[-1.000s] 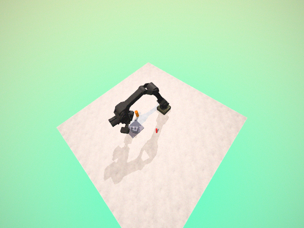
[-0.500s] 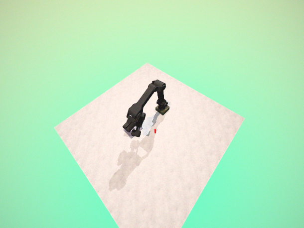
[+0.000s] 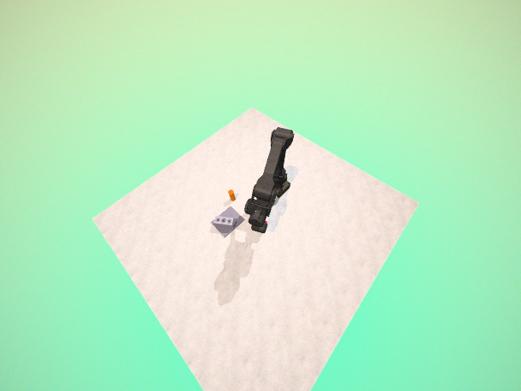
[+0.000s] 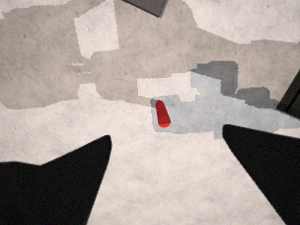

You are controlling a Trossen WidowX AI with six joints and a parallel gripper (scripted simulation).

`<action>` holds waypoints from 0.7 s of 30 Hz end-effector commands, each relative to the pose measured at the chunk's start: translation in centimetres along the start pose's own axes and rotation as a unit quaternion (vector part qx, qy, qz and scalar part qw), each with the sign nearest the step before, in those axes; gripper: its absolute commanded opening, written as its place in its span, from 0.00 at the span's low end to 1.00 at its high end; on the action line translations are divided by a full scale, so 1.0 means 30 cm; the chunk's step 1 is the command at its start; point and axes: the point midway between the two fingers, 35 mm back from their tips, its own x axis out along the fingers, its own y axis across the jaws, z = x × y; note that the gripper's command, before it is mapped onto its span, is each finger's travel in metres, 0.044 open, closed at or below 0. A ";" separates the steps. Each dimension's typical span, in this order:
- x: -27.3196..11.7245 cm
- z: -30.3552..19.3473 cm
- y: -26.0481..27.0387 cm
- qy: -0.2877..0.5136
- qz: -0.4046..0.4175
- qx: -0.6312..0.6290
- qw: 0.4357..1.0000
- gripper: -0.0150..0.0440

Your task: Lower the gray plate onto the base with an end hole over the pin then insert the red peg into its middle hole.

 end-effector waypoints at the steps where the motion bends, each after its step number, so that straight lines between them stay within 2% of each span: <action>1: 0.046 -0.011 -0.009 0.002 -0.004 0.002 1.000 1.00; 21: 0.158 -0.016 -0.003 0.002 -0.004 0.002 1.000 1.00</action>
